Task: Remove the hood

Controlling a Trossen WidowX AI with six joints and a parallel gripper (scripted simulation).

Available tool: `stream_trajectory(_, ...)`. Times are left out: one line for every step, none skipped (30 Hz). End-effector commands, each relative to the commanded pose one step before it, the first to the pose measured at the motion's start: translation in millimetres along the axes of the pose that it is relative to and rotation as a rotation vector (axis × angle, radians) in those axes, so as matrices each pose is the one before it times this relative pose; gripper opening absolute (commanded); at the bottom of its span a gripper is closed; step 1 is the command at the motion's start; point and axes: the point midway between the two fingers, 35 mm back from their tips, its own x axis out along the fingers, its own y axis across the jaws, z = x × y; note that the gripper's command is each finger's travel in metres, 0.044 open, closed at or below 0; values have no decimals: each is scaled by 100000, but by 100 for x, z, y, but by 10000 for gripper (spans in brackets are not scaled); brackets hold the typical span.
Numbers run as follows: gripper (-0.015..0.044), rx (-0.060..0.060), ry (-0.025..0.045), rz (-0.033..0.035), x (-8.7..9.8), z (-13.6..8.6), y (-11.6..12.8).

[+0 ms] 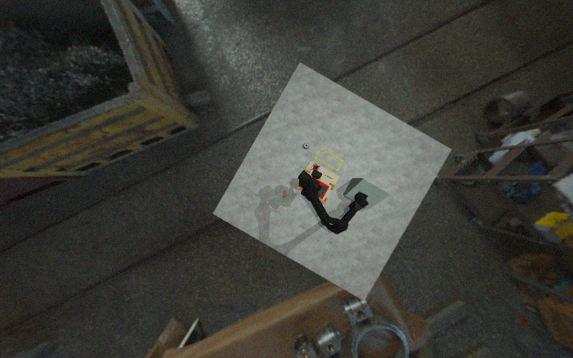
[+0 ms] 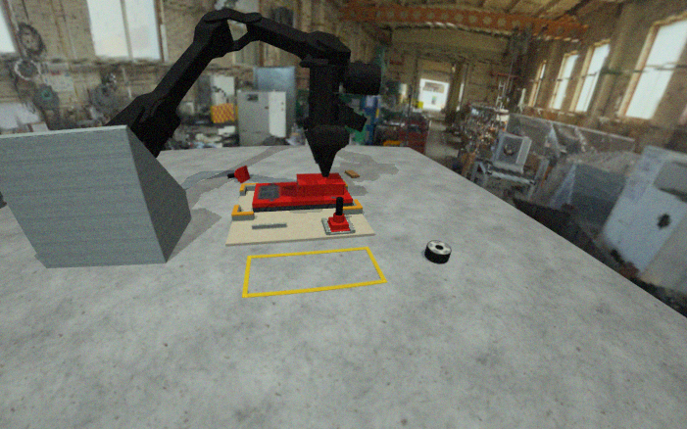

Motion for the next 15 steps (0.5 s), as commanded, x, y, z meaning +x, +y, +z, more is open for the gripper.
stream_trajectory(440, 670, 445, 471, 573, -184, 12)
stream_trajectory(440, -1, 0, 10, 90, -5, 2)
stream_trajectory(440, -1, 0, 10, 90, -5, 2)
stream_trajectory(440, -1, 0, 11, 90, -5, 2)
stream_trajectory(440, -1, 0, 11, 90, -6, 2)
stream_trajectory(440, -1, 0, 11, 90, -5, 3)
stream_trajectory(440, -1, 0, 12, 90, -5, 3)
stream_trajectory(440, -1, 0, 12, 90, -5, 3)
stream_trajectory(440, -1, 1, 12, 90, -6, 3)
stream_trajectory(440, -1, 1, 13, 90, -6, 3)
stream_trajectory(440, -1, 1, 13, 90, -6, 3)
stream_trajectory(440, -1, 1, 13, 90, -6, 3)
stream_trajectory(440, -1, 1, 14, 90, -7, 3)
stream_trajectory(440, -1, 1, 11, 72, -6, 3)
stream_trajectory(440, -1, 1, 7, 44, -4, 2)
